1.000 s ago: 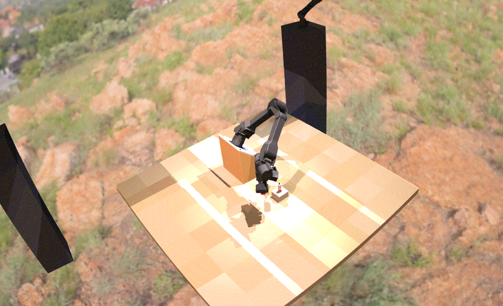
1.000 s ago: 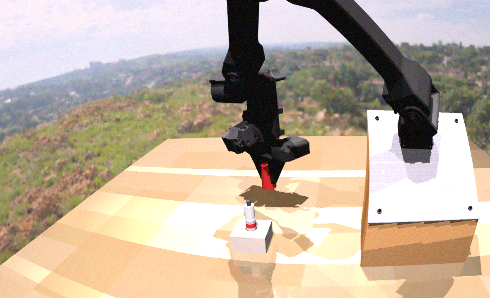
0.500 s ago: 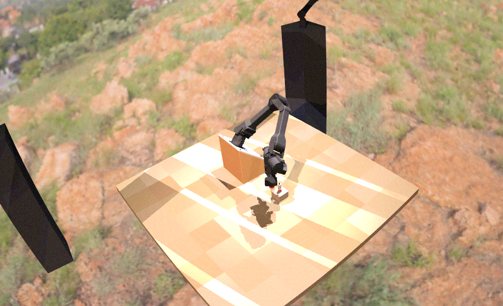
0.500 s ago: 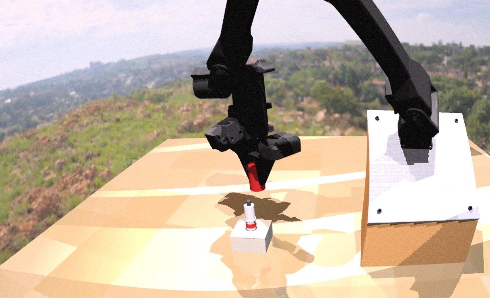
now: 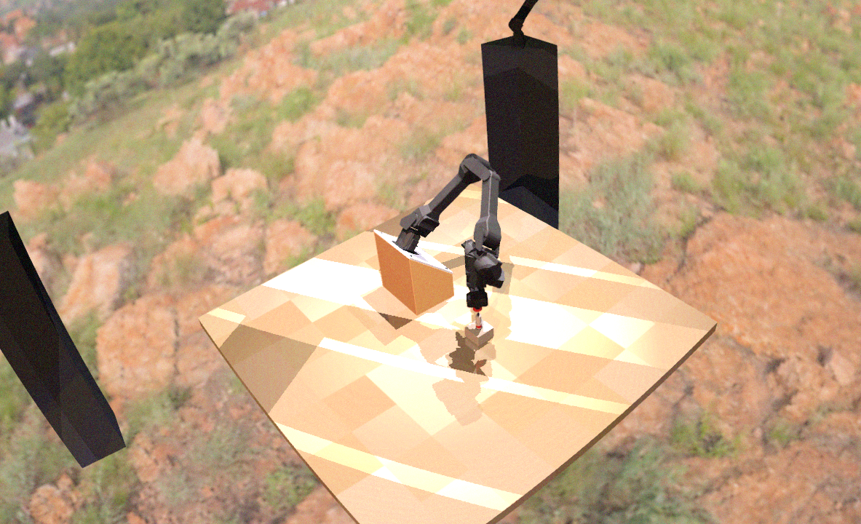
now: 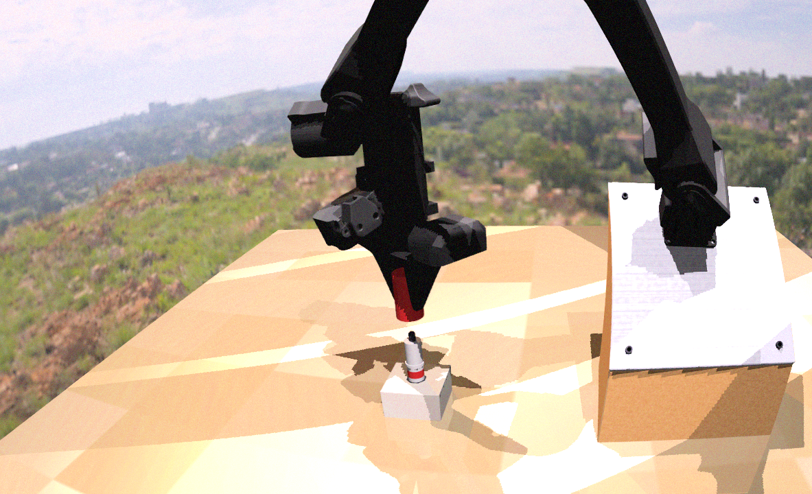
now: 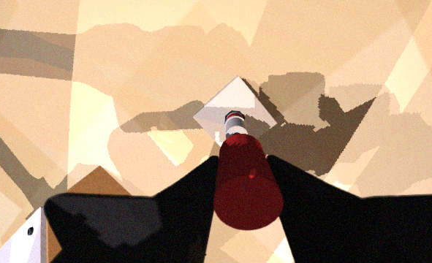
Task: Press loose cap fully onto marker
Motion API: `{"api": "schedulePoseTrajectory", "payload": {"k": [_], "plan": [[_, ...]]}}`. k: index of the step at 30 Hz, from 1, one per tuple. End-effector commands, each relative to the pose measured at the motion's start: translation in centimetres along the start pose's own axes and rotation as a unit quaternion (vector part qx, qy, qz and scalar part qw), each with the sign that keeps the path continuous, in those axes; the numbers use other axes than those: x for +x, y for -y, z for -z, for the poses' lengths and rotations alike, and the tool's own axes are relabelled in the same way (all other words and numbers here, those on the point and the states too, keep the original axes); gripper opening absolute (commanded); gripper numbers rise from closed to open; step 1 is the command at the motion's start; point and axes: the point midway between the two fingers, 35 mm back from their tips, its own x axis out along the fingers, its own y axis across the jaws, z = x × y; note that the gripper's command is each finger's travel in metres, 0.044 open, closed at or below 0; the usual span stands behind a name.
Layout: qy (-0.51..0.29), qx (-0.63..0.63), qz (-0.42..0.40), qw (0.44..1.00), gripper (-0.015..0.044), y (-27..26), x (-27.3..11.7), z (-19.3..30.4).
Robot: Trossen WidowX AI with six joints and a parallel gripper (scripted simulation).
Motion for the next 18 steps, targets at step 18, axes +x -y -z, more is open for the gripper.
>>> {"api": "schedulePoseTrajectory", "payload": {"k": [18], "plan": [[0.001,0.003,-0.001,1.0,0.0,0.0,2.4,-0.2]]}}
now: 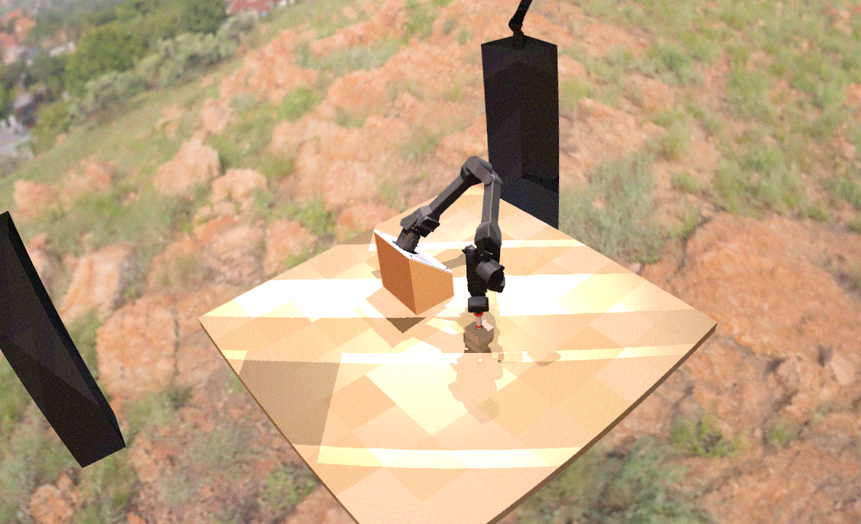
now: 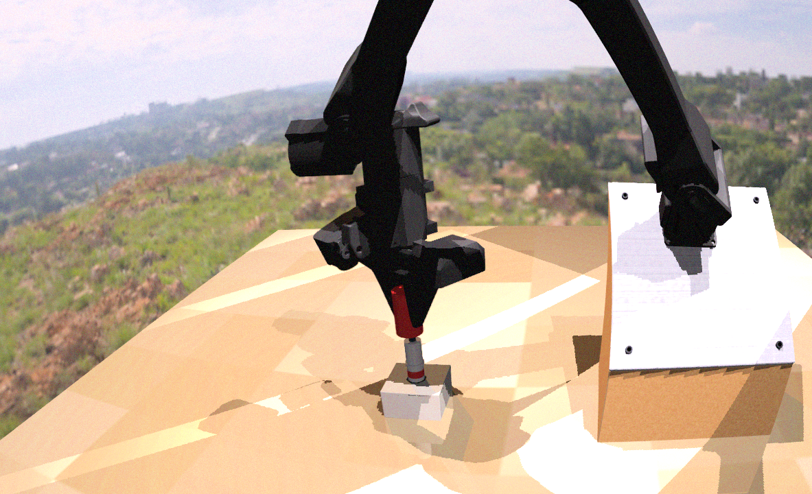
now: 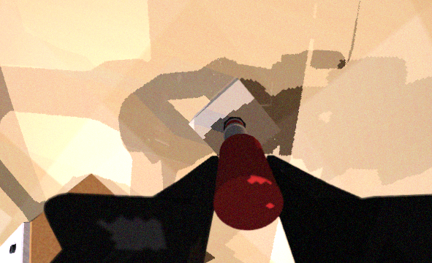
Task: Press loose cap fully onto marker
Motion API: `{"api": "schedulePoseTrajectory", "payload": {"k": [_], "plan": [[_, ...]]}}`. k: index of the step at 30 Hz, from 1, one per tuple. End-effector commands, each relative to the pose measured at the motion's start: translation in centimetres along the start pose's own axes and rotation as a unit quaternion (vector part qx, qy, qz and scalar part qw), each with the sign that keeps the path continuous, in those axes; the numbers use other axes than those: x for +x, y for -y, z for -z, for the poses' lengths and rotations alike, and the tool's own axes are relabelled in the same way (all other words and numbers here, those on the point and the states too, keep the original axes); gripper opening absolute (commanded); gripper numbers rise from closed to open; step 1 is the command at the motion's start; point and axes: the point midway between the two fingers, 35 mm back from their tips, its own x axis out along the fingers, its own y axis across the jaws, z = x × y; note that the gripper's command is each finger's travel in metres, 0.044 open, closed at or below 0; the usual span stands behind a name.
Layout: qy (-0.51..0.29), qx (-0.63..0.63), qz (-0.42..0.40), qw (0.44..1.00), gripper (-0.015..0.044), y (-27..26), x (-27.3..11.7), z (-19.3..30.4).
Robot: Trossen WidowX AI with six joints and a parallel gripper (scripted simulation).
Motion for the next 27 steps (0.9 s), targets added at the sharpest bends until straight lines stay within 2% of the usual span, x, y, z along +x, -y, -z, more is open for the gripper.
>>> {"api": "schedulePoseTrajectory", "payload": {"k": [1,27], "plan": [[0.001,0.002,-0.003,1.0,0.0,-0.1,0.7,0.1],[0.002,0.002,-0.004,1.0,0.0,-0.3,3.9,0.0]]}}
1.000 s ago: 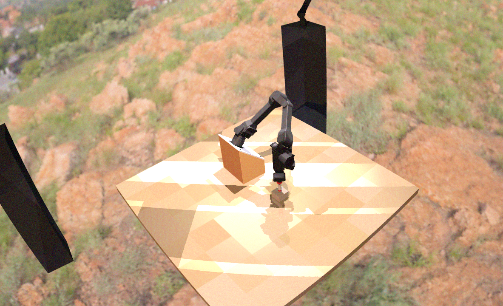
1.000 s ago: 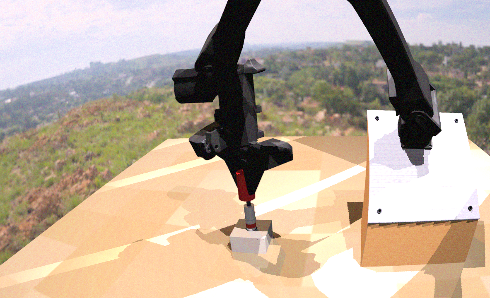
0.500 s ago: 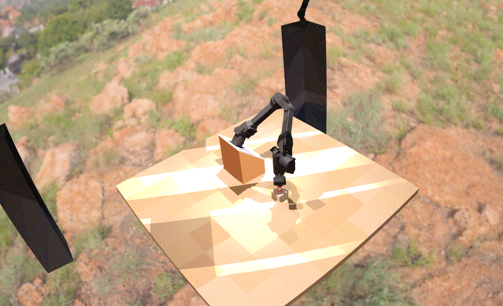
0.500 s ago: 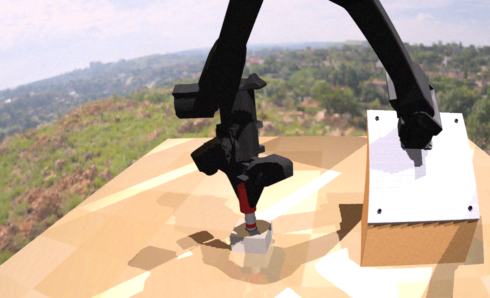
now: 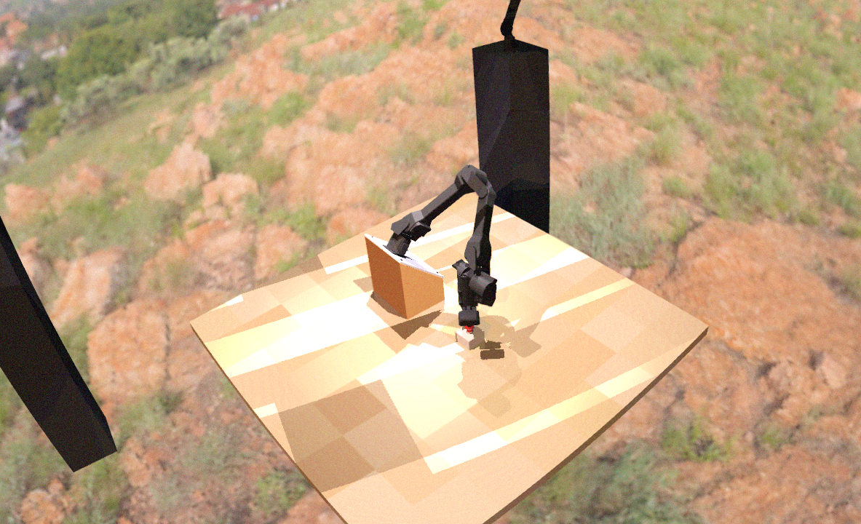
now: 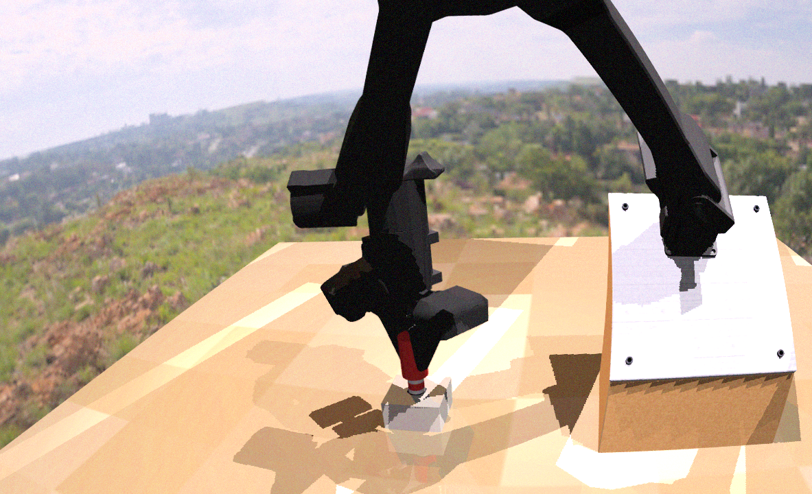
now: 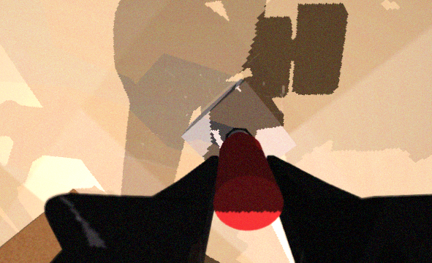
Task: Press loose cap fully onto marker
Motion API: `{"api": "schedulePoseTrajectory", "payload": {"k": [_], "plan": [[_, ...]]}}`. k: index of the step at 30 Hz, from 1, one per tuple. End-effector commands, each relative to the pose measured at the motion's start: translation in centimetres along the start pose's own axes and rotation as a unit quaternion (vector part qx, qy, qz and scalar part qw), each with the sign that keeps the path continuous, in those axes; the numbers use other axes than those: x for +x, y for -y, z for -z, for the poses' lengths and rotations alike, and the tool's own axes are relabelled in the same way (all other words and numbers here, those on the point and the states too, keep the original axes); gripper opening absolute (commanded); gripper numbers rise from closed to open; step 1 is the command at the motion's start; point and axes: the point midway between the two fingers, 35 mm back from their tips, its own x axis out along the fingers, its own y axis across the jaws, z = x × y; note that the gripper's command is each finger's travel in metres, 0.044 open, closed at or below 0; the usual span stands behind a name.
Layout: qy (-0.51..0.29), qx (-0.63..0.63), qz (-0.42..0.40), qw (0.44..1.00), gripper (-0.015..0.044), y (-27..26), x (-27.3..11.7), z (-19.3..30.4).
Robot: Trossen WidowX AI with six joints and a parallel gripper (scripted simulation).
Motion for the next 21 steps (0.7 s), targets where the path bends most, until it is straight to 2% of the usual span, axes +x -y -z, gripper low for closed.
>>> {"api": "schedulePoseTrajectory", "payload": {"k": [1,16,17,19,21], "plan": [[0.0,0.0,0.0,1.0,0.0026,0.0,0.0,0.0],[0.0,0.0,0.0,1.0,0.042,0.0,0.0,0.0],[0.0,0.0,0.0,1.0,0.044,0.0,0.0,0.0],[-0.001,0.0,0.001,1.0,0.044,0.2,-1.2,0.0],[-0.002,0.0,0.002,1.0,0.044,0.3,-4.7,0.0]]}}
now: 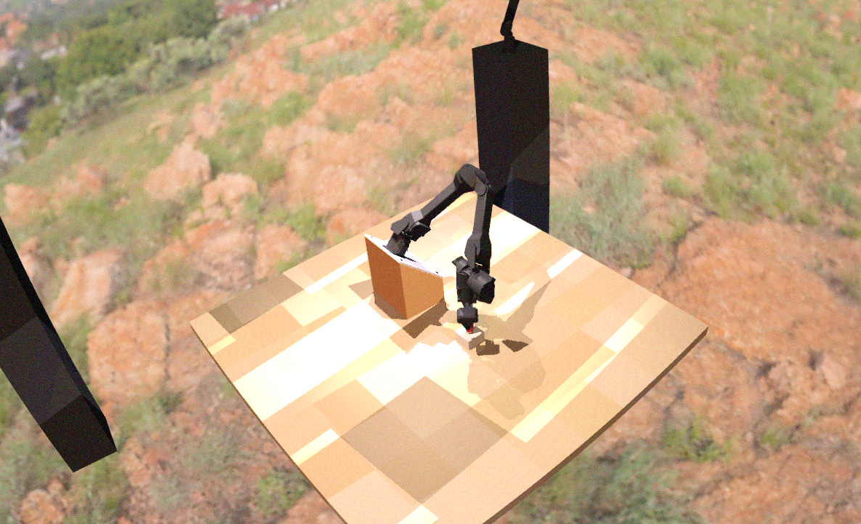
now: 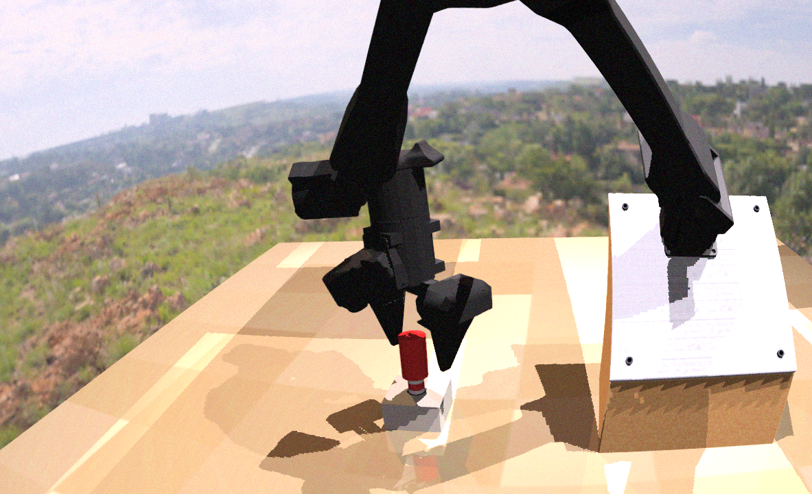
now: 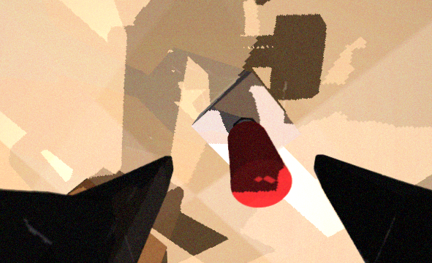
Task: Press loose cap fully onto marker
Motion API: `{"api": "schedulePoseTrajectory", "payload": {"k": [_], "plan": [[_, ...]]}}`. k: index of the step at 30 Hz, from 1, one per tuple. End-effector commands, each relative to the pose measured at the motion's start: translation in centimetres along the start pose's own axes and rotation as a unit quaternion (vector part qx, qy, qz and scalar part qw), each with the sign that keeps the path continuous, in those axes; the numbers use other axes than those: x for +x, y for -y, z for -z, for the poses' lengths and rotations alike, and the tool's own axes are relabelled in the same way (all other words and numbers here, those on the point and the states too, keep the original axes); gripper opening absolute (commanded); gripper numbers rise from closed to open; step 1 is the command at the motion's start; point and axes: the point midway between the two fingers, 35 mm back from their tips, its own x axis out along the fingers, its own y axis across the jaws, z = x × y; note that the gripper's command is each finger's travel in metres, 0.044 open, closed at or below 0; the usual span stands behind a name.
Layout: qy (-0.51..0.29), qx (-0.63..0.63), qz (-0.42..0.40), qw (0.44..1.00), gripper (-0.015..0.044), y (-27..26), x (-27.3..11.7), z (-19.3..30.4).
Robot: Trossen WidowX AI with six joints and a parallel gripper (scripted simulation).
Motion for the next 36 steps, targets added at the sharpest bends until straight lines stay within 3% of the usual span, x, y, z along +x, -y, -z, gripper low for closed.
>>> {"api": "schedulePoseTrajectory", "payload": {"k": [1,6,11,16,23,36], "plan": [[0.007,-0.002,0.013,1.0,0.044,0.5,-5.1,-0.2],[0.007,-0.002,0.012,1.0,0.044,0.3,-6.4,-0.1],[0.009,0.168,0.011,0.986,0.0309,0.4,-6.0,0.0],[0.012,0.394,0.008,0.919,0.0177,0.6,-5.5,0.2],[0.013,0.424,0.007,0.906,0.0,0.6,-5.4,0.2],[0.013,0.424,0.007,0.906,0.0,0.6,-4.9,0.2]]}}
